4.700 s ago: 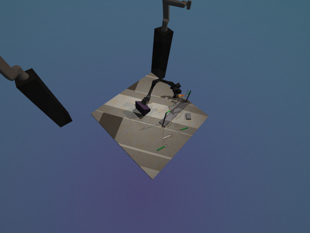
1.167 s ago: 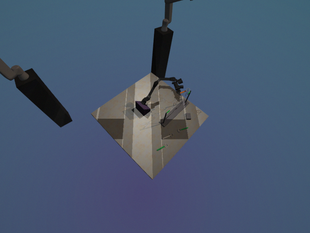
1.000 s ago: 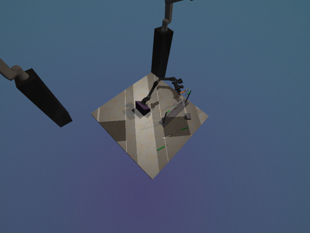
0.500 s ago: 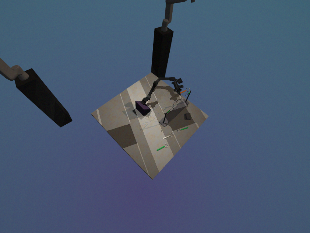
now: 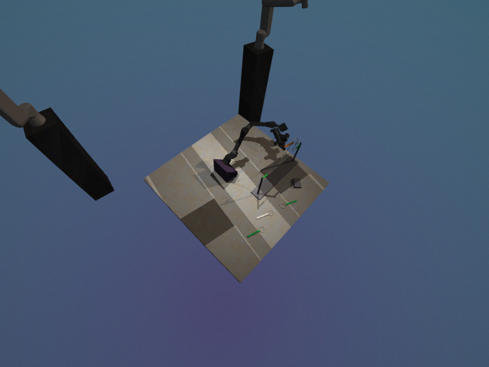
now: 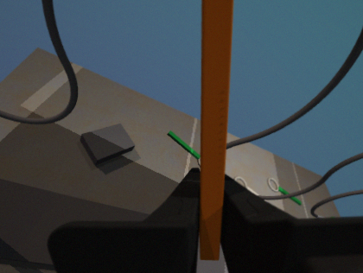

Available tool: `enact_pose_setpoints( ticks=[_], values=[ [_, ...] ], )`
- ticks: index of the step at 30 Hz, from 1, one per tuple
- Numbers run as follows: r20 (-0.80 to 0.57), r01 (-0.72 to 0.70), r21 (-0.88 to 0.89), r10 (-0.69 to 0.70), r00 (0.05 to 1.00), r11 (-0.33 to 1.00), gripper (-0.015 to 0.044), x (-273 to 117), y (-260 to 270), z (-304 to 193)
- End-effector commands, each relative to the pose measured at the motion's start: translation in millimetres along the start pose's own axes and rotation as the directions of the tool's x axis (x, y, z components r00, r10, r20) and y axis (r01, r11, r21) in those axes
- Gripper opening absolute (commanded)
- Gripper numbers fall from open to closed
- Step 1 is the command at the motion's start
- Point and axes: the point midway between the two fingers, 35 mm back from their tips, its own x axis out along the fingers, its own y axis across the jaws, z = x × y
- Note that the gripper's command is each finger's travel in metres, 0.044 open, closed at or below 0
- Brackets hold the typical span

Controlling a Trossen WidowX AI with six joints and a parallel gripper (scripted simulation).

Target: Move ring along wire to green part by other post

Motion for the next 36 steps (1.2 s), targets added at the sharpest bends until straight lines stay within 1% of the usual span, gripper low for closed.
enact_pose_setpoints(
  ticks=[1,18,36],
  values=[
    [0.002,-0.036,0.060,0.036,0.999,0.998,-0.0150,0.0,2.4,-0.6],
    [0.031,-0.159,0.260,0.156,0.987,0.953,-0.0150,0.1,10.9,0.5],
    [0.088,-0.280,0.454,0.270,0.959,0.846,-0.0150,-0.9,19.2,3.4]
  ],
)
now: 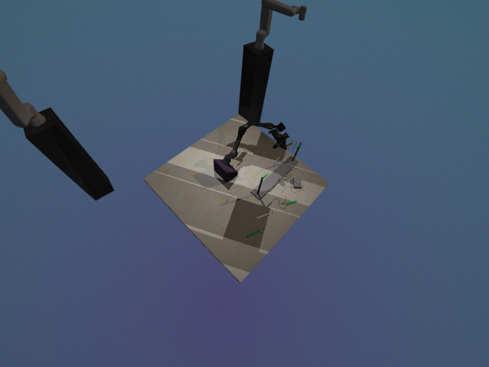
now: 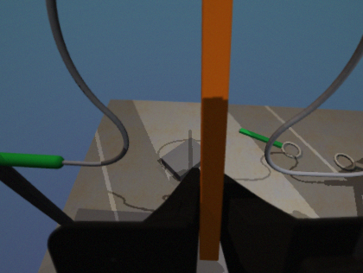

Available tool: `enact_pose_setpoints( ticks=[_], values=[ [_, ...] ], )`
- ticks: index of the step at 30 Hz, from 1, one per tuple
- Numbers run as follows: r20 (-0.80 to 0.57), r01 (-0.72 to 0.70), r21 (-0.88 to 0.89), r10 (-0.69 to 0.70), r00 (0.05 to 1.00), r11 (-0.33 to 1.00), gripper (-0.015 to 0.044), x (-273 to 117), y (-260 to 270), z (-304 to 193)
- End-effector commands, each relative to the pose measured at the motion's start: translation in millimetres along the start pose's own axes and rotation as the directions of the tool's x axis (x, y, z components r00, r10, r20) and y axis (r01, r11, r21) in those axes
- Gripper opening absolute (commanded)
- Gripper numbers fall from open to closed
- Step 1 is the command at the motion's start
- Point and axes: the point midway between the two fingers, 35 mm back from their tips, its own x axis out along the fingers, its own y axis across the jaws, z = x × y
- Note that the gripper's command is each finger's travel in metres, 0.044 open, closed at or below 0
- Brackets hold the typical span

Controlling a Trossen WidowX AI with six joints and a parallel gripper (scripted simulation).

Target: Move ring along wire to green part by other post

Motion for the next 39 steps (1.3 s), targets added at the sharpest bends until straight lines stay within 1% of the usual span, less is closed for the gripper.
enact_pose_setpoints(
  ticks=[1,20,39],
  values=[
    [0.002,-0.035,0.060,0.035,0.999,0.998,-0.0150,-0.1,2.1,-0.7],
    [0.040,-0.171,0.282,0.167,0.985,0.944,-0.0150,-0.1,11.3,0.6],
    [0.109,-0.298,0.483,0.282,0.953,0.823,-0.0150,-1.5,19.9,4.1]
  ],
)
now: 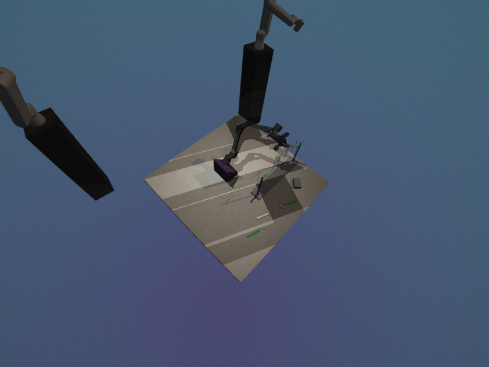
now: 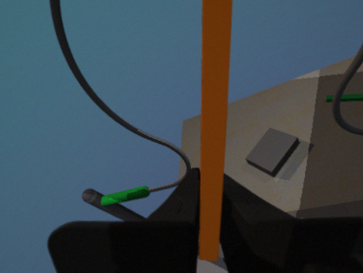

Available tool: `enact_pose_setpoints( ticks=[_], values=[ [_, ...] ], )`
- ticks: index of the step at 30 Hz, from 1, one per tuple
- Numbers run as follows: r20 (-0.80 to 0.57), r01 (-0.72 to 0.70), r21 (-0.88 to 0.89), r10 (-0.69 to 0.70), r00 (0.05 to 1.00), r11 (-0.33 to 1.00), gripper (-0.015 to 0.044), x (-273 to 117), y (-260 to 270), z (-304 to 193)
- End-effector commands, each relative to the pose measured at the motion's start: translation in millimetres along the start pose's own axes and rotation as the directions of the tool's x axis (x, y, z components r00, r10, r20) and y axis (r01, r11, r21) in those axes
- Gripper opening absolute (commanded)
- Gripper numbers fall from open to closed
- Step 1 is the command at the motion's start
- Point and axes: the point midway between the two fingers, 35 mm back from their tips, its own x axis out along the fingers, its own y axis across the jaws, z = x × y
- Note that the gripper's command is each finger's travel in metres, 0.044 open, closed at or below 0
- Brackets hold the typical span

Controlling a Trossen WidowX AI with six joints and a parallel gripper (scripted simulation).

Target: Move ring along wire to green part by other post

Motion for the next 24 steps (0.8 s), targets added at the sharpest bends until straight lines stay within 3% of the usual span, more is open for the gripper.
enact_pose_setpoints(
  ticks=[1,24],
  values=[
    [0.000,-0.034,0.059,0.034,0.999,0.998,-0.0150,-0.4,1.9,-1.0],
    [0.055,-0.196,0.327,0.189,0.980,0.924,-0.0150,-0.8,13.2,1.1]
  ],
)
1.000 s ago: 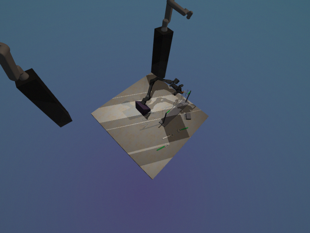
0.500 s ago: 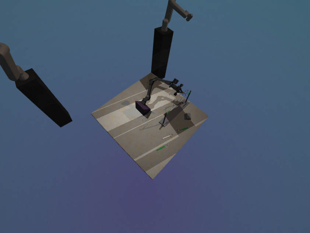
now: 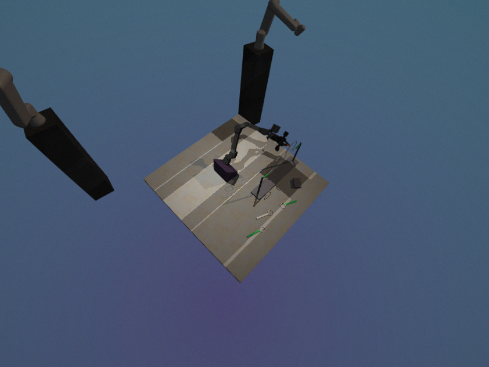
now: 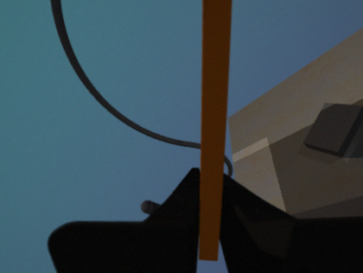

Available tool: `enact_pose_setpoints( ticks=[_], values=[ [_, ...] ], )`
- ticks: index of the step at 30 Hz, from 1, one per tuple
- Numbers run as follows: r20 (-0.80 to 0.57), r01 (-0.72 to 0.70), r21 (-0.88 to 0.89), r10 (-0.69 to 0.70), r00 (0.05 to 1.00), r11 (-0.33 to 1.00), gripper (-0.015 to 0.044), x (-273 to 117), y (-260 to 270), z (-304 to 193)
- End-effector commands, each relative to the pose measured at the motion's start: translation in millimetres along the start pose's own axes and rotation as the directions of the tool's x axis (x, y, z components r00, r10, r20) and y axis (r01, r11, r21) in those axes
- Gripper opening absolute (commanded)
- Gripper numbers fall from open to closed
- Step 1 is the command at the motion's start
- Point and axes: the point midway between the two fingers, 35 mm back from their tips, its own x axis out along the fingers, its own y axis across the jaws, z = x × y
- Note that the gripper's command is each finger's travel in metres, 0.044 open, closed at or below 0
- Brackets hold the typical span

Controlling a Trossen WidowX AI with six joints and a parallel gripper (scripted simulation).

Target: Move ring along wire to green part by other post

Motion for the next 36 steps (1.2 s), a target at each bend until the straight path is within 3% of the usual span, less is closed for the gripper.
enact_pose_setpoints(
  ticks=[1,36],
  values=[
    [0.011,-0.033,0.059,0.033,0.999,0.998,-0.0150,-0.5,1.7,0.6],
    [0.112,-0.279,0.452,0.257,0.960,0.847,-0.0150,-1.9,18.9,5.1]
  ],
)
